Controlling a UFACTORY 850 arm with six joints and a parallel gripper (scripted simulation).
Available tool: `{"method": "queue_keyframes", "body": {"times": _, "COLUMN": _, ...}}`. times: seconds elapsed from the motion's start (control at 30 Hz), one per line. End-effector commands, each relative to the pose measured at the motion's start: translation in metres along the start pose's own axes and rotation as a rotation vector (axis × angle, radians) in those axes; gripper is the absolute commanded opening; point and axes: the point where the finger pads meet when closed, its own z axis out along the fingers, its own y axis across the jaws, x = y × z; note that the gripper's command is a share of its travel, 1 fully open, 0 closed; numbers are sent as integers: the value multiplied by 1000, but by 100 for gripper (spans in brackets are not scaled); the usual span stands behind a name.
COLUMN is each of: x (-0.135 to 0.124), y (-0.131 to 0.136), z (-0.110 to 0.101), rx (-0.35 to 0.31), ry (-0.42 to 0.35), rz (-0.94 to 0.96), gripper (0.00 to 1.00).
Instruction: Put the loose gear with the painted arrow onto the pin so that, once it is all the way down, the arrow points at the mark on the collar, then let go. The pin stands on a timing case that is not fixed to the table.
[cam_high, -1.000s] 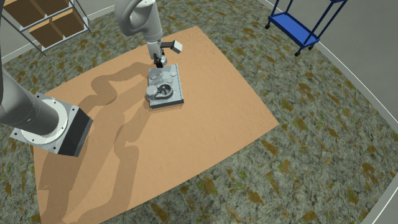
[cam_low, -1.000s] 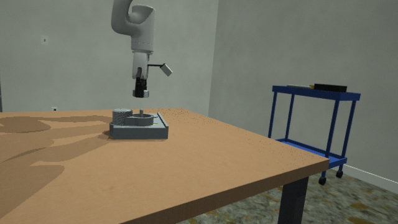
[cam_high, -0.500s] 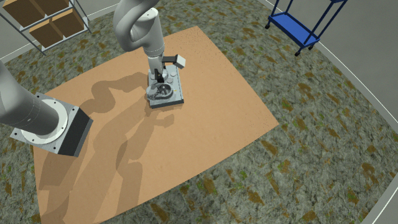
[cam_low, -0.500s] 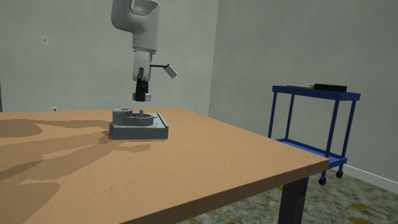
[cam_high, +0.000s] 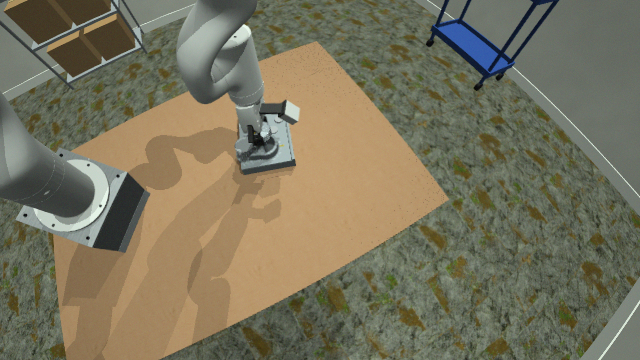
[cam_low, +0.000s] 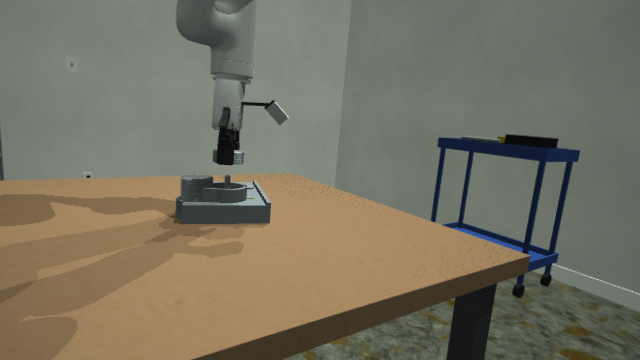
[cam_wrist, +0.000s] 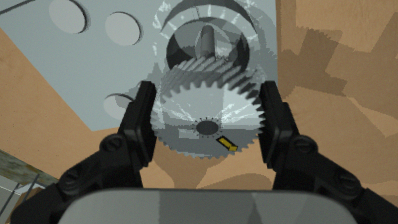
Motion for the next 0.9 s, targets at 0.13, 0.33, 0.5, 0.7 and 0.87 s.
{"method": "queue_keyframes", "body": {"times": 0.13, "x": 0, "y": 1, "z": 0, "rx": 6, "ry": 8, "rz": 49, "gripper": 0}}
{"method": "queue_keyframes", "body": {"times": 0.33, "x": 0, "y": 1, "z": 1, "rx": 6, "ry": 8, "rz": 112, "gripper": 0}}
{"method": "queue_keyframes", "body": {"times": 0.5, "x": 0, "y": 1, "z": 1, "rx": 7, "ry": 8, "rz": 213, "gripper": 0}}
{"method": "queue_keyframes", "body": {"times": 0.7, "x": 0, "y": 1, "z": 1, "rx": 7, "ry": 7, "rz": 339, "gripper": 0}}
{"method": "queue_keyframes", "body": {"times": 0.87, "x": 0, "y": 1, "z": 1, "rx": 8, "ry": 7, "rz": 457, "gripper": 0}}
